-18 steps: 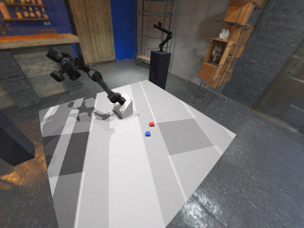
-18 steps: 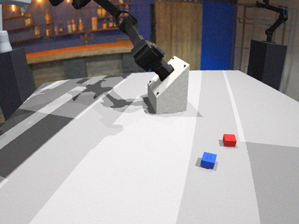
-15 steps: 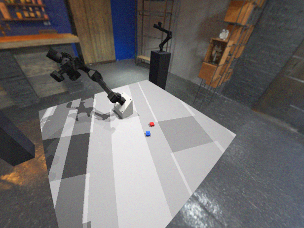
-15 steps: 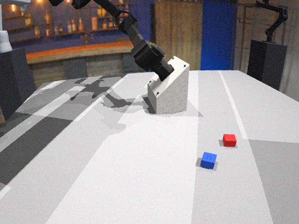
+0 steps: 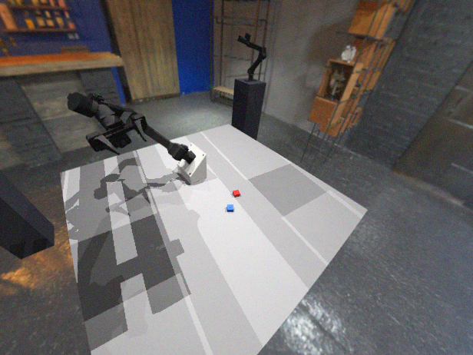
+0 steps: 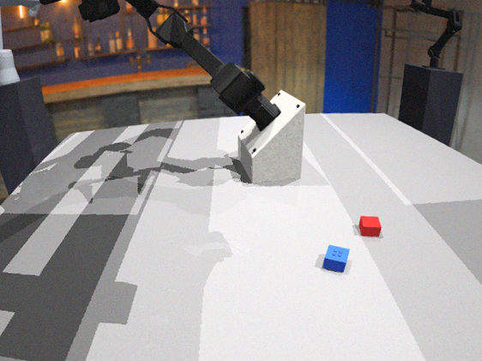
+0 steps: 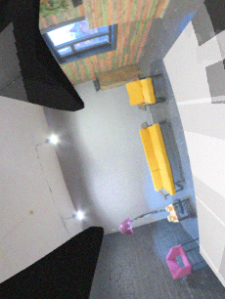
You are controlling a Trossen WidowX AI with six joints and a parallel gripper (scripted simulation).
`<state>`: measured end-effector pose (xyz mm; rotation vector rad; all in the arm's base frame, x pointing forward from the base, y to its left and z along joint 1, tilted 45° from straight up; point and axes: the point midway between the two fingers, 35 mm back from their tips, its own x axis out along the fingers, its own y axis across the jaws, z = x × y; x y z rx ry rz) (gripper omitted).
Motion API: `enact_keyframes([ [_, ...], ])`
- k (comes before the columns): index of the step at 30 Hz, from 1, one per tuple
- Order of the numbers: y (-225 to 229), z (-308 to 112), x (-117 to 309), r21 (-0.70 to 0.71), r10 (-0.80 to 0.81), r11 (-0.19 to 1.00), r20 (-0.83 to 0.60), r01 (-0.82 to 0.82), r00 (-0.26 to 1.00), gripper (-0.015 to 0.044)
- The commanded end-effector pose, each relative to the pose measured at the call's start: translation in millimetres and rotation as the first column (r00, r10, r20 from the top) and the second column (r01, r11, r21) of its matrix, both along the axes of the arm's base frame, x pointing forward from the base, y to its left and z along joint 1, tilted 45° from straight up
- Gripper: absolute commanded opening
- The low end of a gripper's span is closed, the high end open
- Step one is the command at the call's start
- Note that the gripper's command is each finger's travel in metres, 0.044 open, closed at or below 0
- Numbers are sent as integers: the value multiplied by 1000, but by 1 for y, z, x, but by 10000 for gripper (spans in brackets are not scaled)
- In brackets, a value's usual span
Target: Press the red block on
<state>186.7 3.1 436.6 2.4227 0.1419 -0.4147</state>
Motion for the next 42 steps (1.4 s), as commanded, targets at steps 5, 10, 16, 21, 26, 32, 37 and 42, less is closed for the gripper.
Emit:
enact_keyframes([
  [5, 29, -92, 104, -336, 101, 911, -376, -237, 921, 440],
  [10, 52, -171, 147, -467, 118, 739, -620, -486, 776, 440],
  [16, 82, -271, 168, -458, 71, 417, -844, -785, 531, 440],
  [21, 102, -351, 165, -305, -34, 92, -952, -948, 303, 440],
  [26, 112, -429, 147, -47, -211, -212, -973, -976, 93, 440],
  [32, 108, -500, 113, 313, -453, -439, -887, -842, -94, 440],
  [37, 106, -500, 114, 325, -461, -444, -882, -835, -99, 440],
  [42, 81, -525, 118, 325, -462, -443, -881, -835, -98, 440],
])
